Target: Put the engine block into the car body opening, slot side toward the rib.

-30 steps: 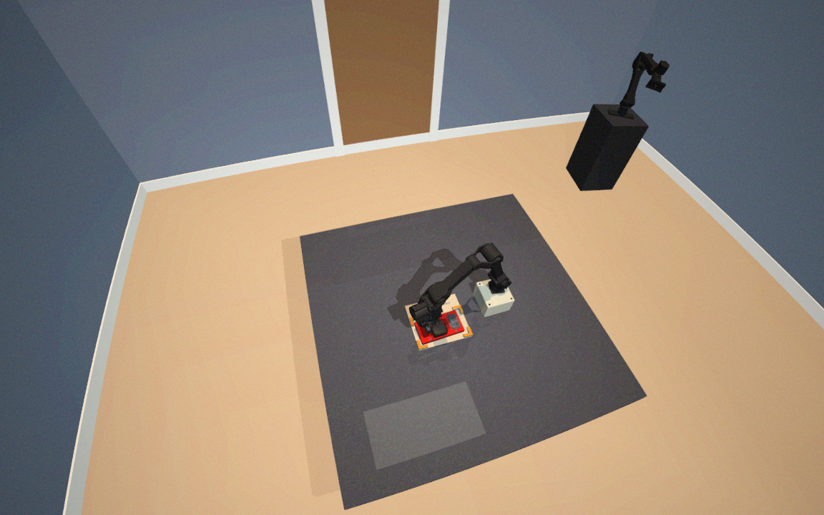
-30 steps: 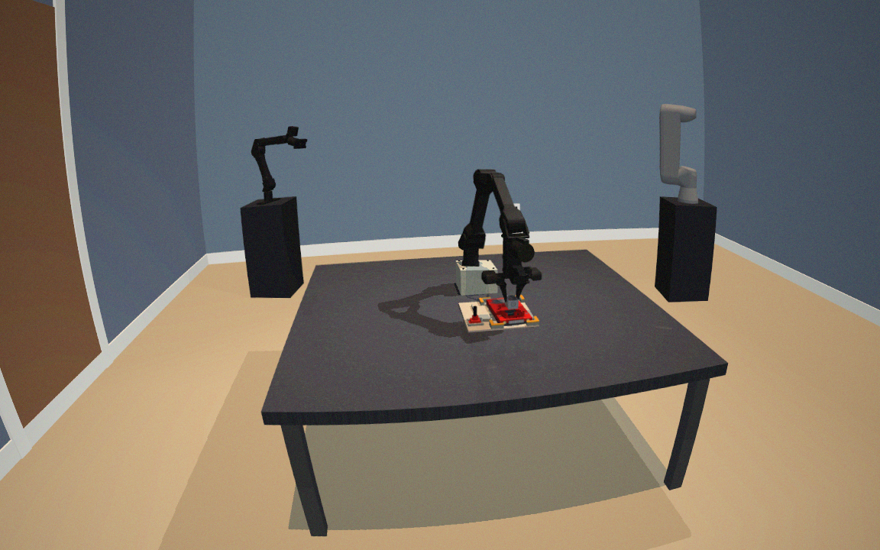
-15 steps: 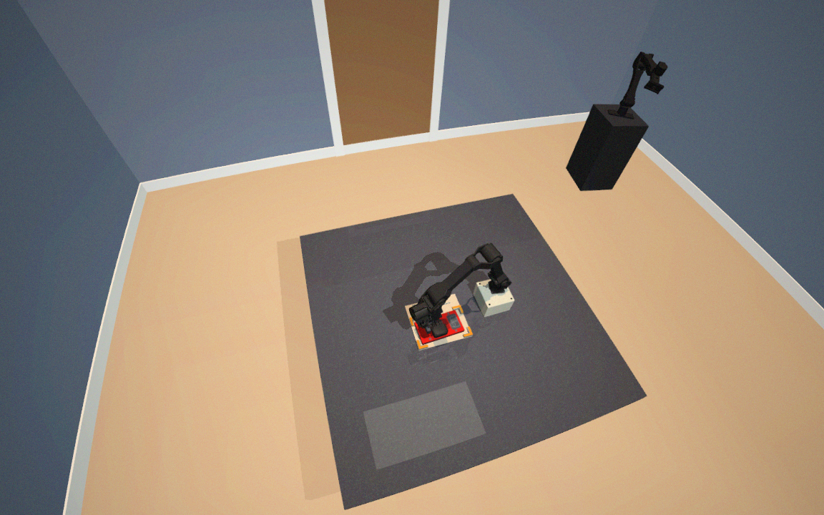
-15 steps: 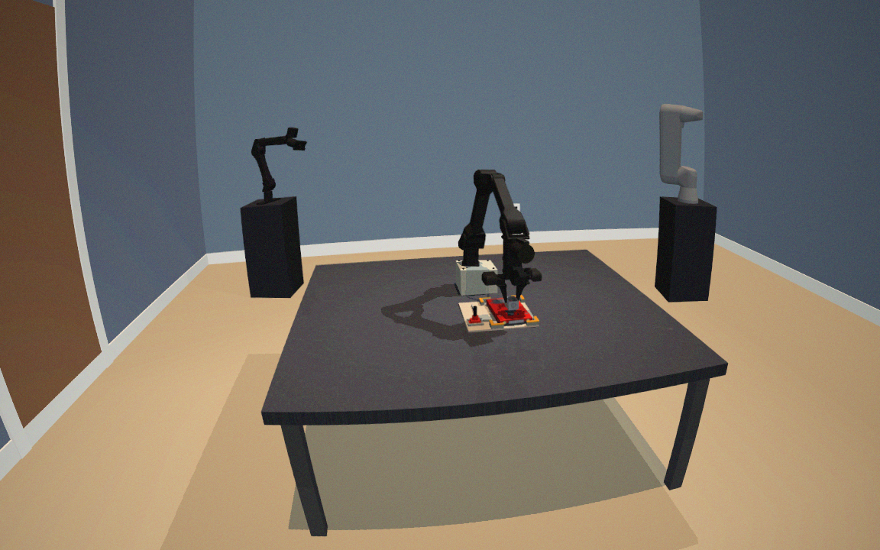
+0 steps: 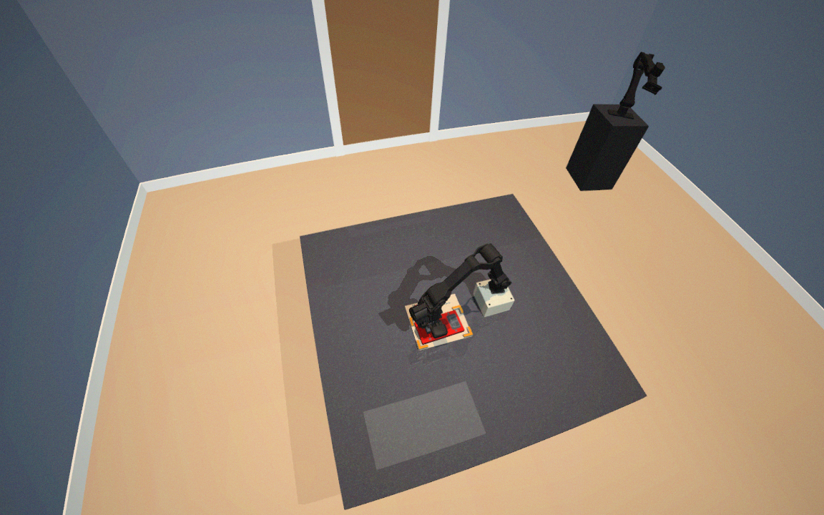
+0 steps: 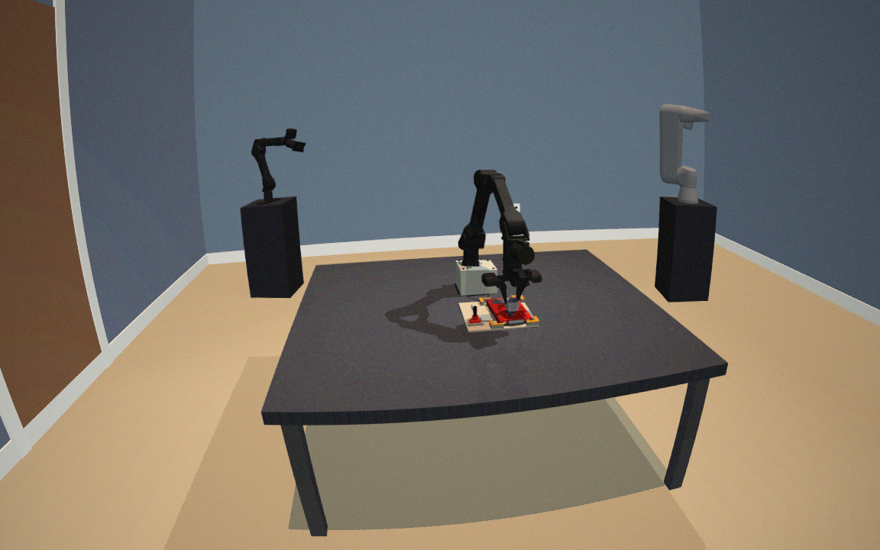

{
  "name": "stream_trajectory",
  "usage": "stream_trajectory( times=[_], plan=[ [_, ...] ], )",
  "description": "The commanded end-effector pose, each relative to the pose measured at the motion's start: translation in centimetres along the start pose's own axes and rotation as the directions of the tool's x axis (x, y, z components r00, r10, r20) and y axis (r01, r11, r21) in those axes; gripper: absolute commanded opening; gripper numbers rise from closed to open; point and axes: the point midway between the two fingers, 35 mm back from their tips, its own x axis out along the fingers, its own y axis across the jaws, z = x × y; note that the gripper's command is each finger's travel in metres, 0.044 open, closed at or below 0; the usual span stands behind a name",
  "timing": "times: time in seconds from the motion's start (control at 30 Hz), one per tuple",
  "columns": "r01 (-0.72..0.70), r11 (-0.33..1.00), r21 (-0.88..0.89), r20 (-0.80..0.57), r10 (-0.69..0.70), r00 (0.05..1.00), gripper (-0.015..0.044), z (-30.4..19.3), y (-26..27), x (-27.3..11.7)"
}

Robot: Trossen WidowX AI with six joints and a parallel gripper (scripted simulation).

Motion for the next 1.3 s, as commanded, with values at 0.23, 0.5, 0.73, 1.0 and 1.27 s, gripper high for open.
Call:
stream_trajectory(
  times=[0.23,0.5,0.73,1.0,1.27],
  plan=[
    [-0.002,1.0,-0.001,0.001,0.002,1.0,0.0158,0.0,0.0,0.3],
    [-0.002,1.0,-0.007,0.001,0.002,1.0,0.0158,0.0,0.1,0.5],
    [-0.002,1.0,-0.011,0.001,0.002,1.0,0.0158,0.0,0.1,0.7],
    [-0.002,1.0,-0.01,0.001,0.002,1.0,0.0158,0.0,0.1,0.9],
    [-0.002,1.0,-0.007,0.001,0.002,1.0,0.0158,0.0,0.1,1.1]
  ],
)
